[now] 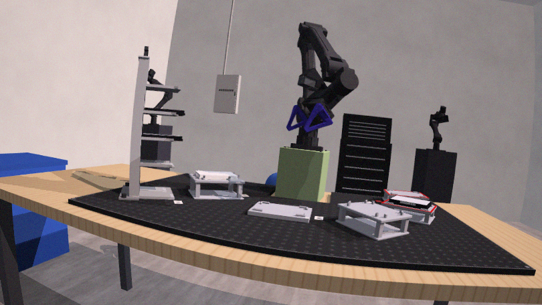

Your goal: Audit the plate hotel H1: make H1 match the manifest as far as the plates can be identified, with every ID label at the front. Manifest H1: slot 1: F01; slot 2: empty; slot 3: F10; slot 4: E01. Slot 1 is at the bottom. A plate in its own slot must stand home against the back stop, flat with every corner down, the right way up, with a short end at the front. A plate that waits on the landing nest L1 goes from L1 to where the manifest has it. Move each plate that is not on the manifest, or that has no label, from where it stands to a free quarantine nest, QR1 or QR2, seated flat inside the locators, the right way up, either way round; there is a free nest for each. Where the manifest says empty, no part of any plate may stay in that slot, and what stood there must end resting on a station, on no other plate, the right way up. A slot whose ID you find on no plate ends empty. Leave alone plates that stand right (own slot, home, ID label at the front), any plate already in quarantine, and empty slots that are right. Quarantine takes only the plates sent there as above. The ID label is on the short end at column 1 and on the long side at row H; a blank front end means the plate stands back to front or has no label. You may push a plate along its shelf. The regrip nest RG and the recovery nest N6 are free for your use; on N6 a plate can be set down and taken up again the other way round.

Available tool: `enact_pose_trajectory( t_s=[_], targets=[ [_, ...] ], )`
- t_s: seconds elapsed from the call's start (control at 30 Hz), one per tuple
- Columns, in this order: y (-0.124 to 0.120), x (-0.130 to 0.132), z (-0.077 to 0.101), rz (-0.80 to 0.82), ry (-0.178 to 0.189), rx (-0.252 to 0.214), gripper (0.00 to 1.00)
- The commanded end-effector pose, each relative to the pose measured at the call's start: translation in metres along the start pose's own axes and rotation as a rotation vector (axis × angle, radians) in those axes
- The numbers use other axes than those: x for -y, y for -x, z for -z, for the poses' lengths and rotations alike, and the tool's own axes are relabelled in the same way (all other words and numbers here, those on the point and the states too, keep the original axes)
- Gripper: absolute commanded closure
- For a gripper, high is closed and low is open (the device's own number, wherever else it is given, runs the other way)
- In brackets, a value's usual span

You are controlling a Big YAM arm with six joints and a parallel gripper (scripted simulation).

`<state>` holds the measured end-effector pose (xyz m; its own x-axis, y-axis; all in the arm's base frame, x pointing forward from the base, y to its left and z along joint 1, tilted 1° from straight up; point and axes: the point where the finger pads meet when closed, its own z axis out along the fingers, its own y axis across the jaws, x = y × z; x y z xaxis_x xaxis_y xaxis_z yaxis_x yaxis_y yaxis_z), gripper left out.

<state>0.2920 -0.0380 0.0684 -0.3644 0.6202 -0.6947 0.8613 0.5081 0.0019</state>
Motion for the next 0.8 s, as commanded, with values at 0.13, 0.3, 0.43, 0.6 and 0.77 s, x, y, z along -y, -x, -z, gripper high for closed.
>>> enact_pose_trajectory(
  t_s=[0.13,0.3,0.43,0.6,0.77],
  targets=[
    [0.02,-0.003,0.0,-0.035,0.024,0.015,0.0],
    [0.03,0.007,-0.009,-0.035,0.024,0.018,0.0],
    [0.038,0.016,-0.017,-0.035,0.024,0.02,0.0],
    [0.044,0.022,-0.022,-0.035,0.024,0.022,0.0],
    [0.052,0.034,-0.03,-0.034,0.023,0.024,0.0]
  ],
)
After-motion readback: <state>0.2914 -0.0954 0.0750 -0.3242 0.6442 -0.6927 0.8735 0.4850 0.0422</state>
